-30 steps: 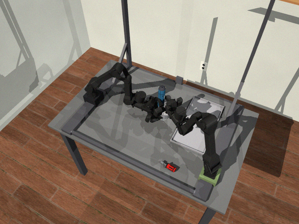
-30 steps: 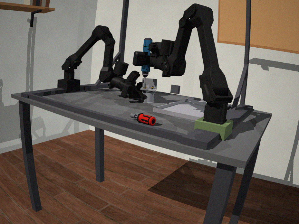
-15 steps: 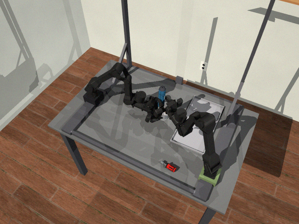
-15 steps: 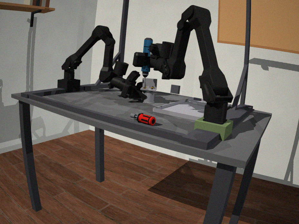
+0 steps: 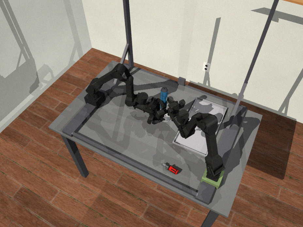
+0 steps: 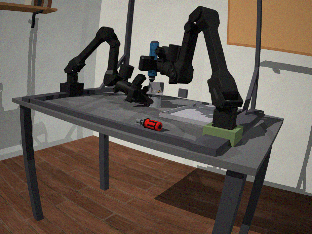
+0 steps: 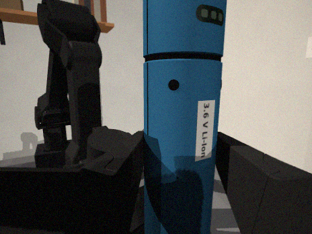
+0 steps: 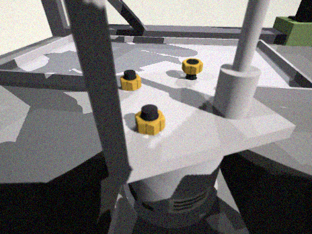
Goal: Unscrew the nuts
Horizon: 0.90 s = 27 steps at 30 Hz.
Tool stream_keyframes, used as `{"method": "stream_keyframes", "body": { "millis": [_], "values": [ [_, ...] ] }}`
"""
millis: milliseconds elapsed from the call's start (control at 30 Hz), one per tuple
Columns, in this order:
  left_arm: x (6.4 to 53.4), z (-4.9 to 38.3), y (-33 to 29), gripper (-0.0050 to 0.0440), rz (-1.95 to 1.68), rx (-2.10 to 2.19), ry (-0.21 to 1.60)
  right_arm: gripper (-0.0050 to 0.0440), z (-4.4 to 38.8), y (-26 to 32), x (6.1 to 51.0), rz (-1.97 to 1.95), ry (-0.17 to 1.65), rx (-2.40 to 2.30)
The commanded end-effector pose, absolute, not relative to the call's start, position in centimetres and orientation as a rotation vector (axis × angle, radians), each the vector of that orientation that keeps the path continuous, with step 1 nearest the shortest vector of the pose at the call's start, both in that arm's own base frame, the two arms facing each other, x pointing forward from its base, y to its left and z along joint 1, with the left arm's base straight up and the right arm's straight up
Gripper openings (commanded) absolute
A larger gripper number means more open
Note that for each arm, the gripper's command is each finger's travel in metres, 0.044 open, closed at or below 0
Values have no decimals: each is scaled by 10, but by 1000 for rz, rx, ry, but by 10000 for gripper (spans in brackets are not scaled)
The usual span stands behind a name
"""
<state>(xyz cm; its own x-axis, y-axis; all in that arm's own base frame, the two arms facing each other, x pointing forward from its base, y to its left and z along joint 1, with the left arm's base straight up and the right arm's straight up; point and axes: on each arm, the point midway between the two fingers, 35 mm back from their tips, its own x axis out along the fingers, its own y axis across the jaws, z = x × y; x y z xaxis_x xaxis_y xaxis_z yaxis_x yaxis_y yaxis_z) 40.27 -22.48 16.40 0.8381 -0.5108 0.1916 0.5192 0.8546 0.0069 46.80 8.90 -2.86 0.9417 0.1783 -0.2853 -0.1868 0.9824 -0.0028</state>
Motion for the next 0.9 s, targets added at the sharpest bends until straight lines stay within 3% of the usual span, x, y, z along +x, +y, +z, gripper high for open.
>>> {"method": "stream_keyframes", "body": {
  "millis": [0,567,867],
  "values": [
    [405,142,-225,162,-544,-29,-122,242,-14,90,474,187,251,-24],
    [399,116,-221,162,-542,-24,-101,242,-14,90,474,187,251,-24],
    [405,128,-224,162,-542,-29,-121,242,-14,90,474,187,251,-24]
  ]
}}
